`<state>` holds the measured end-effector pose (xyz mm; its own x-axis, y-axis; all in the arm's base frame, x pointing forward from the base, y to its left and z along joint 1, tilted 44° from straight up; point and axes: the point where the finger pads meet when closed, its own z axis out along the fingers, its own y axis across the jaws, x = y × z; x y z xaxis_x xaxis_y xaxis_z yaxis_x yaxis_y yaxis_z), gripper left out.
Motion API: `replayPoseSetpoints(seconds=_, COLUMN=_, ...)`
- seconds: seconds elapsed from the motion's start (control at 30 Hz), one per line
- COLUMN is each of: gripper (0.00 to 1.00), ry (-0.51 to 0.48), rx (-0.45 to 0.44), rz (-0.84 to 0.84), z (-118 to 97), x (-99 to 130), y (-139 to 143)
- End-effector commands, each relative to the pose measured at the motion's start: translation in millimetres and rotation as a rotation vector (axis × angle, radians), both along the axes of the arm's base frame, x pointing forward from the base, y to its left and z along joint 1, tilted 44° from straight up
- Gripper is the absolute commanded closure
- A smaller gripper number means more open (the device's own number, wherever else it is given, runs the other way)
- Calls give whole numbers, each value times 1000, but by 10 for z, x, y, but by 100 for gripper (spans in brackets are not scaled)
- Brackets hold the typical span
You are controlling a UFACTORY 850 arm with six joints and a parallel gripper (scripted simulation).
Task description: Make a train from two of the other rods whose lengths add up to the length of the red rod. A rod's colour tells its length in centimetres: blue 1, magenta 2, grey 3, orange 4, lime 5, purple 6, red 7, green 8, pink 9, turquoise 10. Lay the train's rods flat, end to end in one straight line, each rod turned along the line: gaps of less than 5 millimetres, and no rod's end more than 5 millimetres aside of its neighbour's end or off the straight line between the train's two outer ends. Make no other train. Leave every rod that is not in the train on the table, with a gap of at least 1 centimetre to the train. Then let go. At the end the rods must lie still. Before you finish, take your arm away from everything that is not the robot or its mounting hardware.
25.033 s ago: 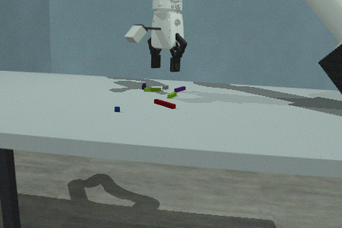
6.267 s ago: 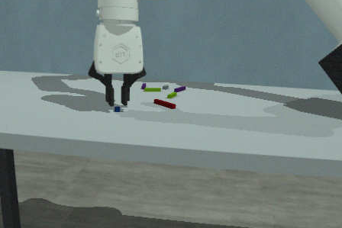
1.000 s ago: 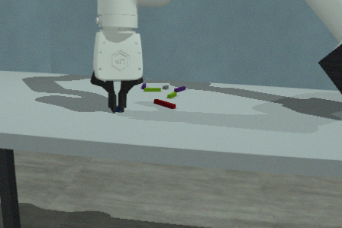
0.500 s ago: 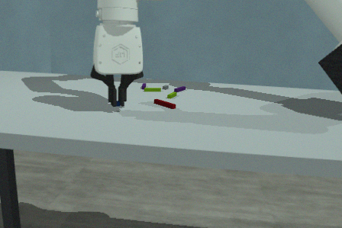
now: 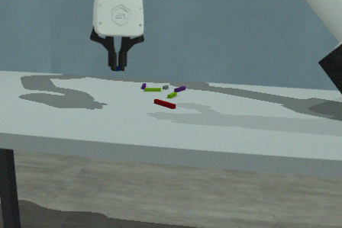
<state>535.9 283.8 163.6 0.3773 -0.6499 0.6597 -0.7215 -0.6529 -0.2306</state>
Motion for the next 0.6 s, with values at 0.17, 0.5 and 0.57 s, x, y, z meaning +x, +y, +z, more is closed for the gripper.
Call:
replayPoseSetpoints(seconds=0.17, gripper=96, ry=0, rx=0, rz=0, z=75, x=-54, y=39)
replayPoseSetpoints(seconds=0.5, gripper=96, ry=70, rx=-107, rz=133, z=307, x=-72, y=-459)
replayPoseSetpoints(seconds=0.57, gripper=96, ry=87, rx=-134, rz=165, z=358, x=-87, y=-579)
